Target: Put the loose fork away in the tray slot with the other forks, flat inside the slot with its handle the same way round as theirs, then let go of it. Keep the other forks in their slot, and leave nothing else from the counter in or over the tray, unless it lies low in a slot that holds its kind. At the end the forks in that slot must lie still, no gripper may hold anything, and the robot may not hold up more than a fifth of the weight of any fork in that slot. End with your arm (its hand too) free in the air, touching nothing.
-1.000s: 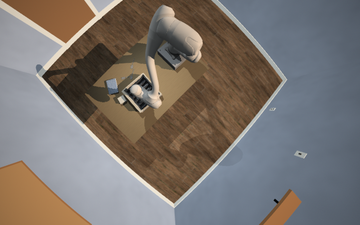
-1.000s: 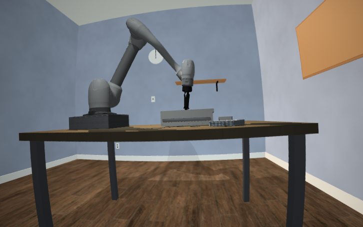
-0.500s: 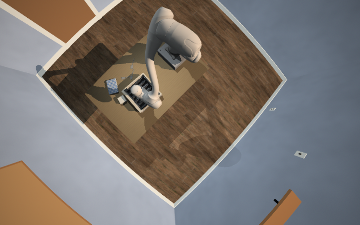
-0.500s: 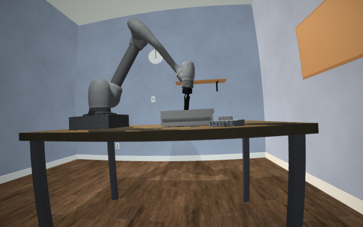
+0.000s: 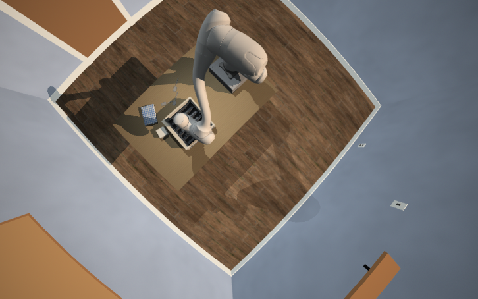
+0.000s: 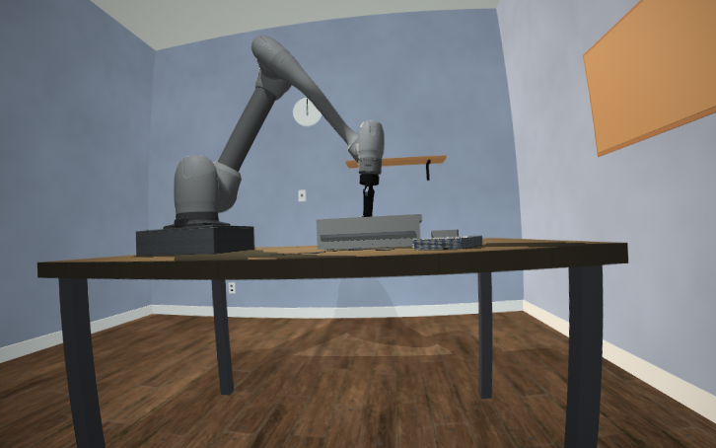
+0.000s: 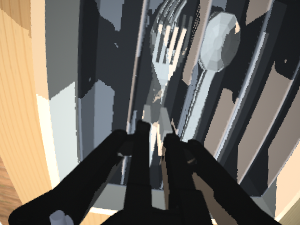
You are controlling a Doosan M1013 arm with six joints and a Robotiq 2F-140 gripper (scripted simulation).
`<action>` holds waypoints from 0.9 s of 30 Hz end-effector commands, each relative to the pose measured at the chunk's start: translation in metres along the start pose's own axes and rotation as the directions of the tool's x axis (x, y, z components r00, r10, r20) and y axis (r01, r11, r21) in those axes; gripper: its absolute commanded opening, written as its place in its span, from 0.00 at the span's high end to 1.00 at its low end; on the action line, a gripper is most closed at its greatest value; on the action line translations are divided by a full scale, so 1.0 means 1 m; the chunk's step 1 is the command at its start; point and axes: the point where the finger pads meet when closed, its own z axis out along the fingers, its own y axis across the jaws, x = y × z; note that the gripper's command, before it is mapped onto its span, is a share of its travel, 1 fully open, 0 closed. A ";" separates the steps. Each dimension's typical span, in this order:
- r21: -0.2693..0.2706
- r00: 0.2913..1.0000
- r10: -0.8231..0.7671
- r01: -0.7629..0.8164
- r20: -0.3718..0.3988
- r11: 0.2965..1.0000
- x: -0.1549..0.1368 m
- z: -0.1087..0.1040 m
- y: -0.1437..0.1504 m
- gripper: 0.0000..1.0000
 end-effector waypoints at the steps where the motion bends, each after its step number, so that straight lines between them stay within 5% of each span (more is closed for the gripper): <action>1: 0.000 1.000 0.000 0.000 0.000 1.000 0.000 0.000 0.000 0.97; 10: 0.000 1.000 0.000 0.000 0.000 1.000 0.000 0.000 0.000 0.97; 11: 0.000 1.000 0.000 0.000 0.000 1.000 0.000 0.000 0.000 0.86; 27: 0.000 1.000 0.000 0.000 0.000 1.000 0.000 0.000 0.000 0.86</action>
